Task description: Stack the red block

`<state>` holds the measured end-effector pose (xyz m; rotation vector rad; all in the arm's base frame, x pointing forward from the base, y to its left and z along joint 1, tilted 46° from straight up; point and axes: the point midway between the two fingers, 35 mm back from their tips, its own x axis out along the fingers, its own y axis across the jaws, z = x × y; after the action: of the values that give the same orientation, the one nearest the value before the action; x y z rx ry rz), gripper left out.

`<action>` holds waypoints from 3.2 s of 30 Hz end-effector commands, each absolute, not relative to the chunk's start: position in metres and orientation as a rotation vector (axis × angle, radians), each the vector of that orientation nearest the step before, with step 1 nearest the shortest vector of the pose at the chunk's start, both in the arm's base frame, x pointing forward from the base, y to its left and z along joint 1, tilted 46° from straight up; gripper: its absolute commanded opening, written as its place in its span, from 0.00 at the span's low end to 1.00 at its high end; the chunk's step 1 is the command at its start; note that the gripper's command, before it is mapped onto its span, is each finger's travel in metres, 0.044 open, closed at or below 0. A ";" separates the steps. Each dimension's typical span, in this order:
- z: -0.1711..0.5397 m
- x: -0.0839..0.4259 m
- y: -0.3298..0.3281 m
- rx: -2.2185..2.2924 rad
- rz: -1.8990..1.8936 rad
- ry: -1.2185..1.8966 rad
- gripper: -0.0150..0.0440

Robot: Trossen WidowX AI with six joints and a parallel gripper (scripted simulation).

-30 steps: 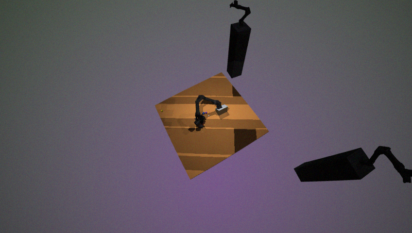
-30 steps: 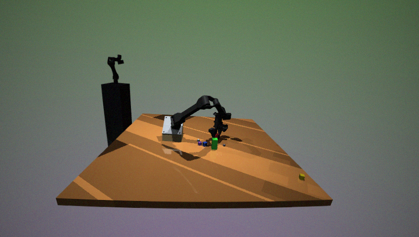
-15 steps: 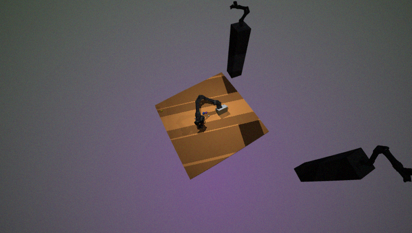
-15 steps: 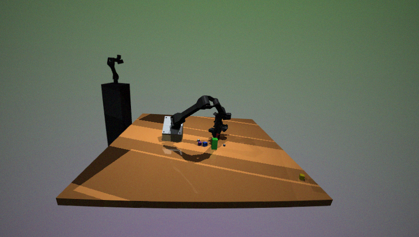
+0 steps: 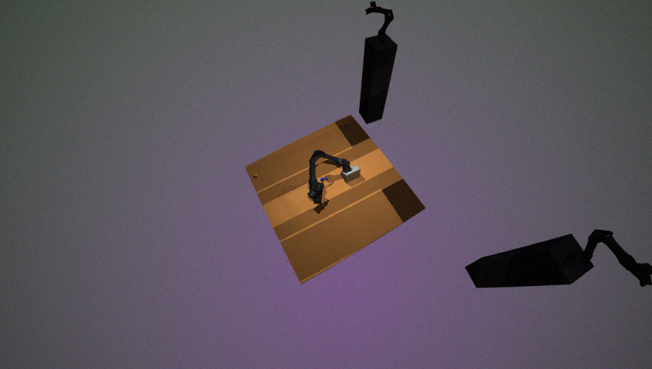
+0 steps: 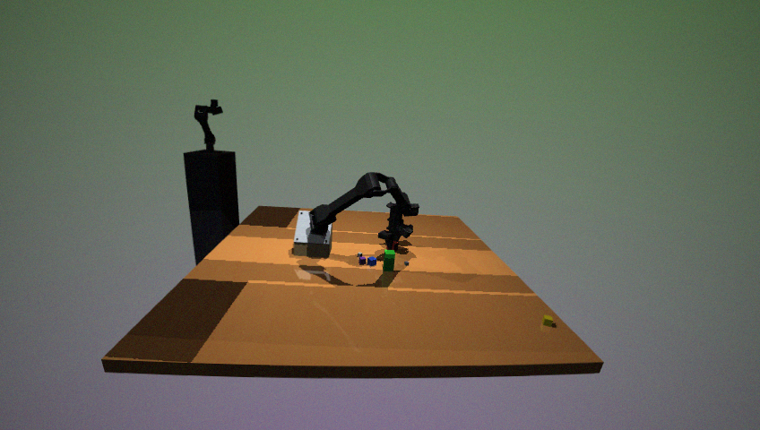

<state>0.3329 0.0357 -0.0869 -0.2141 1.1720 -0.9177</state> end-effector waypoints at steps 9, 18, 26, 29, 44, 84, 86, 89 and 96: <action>-0.045 0.330 0.080 -0.201 -0.909 1.164 0.25; -0.012 0.325 0.114 -0.200 -0.908 1.166 0.25; -0.010 0.325 0.117 -0.200 -0.908 1.166 0.25; -0.003 0.326 0.111 -0.199 -0.906 1.167 0.25; 0.064 0.330 0.047 -0.197 -0.900 1.171 0.25; 0.091 0.309 -0.043 -0.209 -0.914 1.162 0.25; 0.091 0.309 -0.043 -0.209 -0.914 1.162 0.25; 0.091 0.309 -0.043 -0.209 -0.914 1.162 0.25; 0.091 0.309 -0.043 -0.209 -0.914 1.162 0.25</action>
<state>0.3088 -0.0429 0.0908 -0.2025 1.1640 -0.9159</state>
